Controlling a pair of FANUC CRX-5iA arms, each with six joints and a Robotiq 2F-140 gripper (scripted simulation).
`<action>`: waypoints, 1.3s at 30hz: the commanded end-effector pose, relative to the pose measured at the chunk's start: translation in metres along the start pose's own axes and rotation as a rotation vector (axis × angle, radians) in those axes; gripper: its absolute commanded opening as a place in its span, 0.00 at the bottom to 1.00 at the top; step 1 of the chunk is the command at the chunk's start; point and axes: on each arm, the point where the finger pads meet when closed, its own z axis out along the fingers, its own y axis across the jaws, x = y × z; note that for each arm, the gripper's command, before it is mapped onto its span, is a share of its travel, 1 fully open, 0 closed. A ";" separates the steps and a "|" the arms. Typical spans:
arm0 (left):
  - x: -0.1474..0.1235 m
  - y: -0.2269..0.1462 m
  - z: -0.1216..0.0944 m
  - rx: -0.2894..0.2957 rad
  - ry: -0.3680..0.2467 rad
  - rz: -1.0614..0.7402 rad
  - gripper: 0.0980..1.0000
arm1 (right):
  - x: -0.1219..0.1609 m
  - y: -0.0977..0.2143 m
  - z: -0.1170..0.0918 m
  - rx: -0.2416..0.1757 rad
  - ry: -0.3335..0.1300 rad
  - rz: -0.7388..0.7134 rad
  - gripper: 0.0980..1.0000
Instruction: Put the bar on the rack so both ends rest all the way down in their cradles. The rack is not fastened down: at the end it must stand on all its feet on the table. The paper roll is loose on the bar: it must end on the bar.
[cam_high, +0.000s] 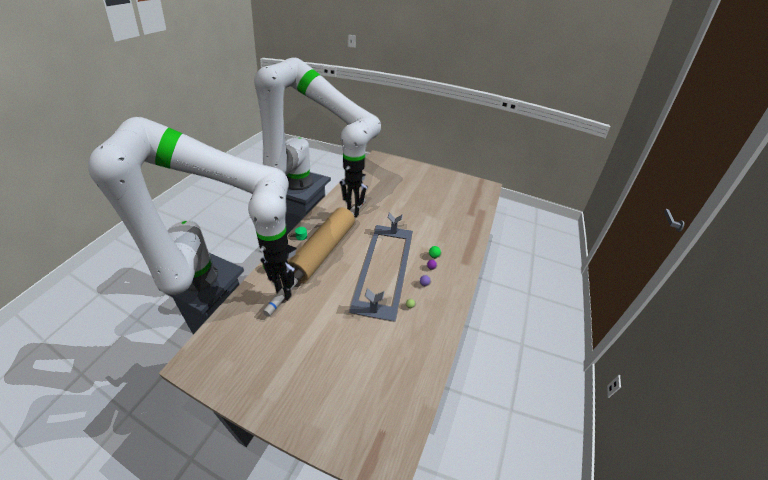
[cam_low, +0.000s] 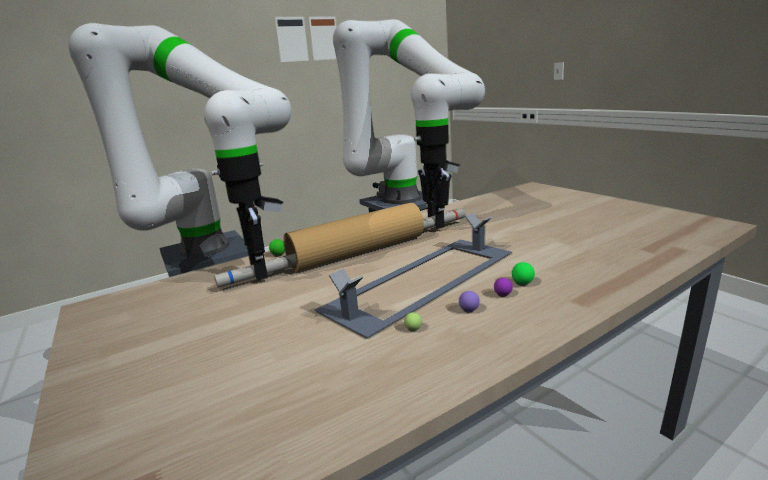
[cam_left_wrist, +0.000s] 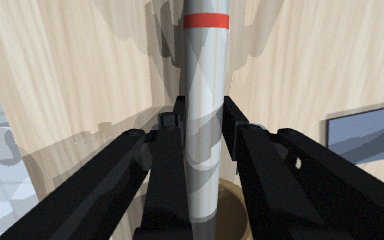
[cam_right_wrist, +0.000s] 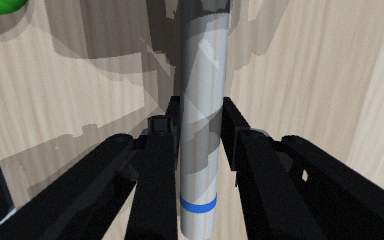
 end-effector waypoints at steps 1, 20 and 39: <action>0.000 0.001 -0.001 -0.002 -0.001 0.000 0.07 | 0.000 0.001 -0.001 -0.002 0.000 0.000 0.07; 0.000 0.001 -0.001 -0.002 -0.001 0.000 0.07 | 0.000 0.001 -0.001 -0.001 0.000 0.000 0.07; 0.000 0.001 -0.023 -0.002 -0.001 0.000 0.07 | 0.000 0.001 -0.024 -0.002 0.000 0.000 0.07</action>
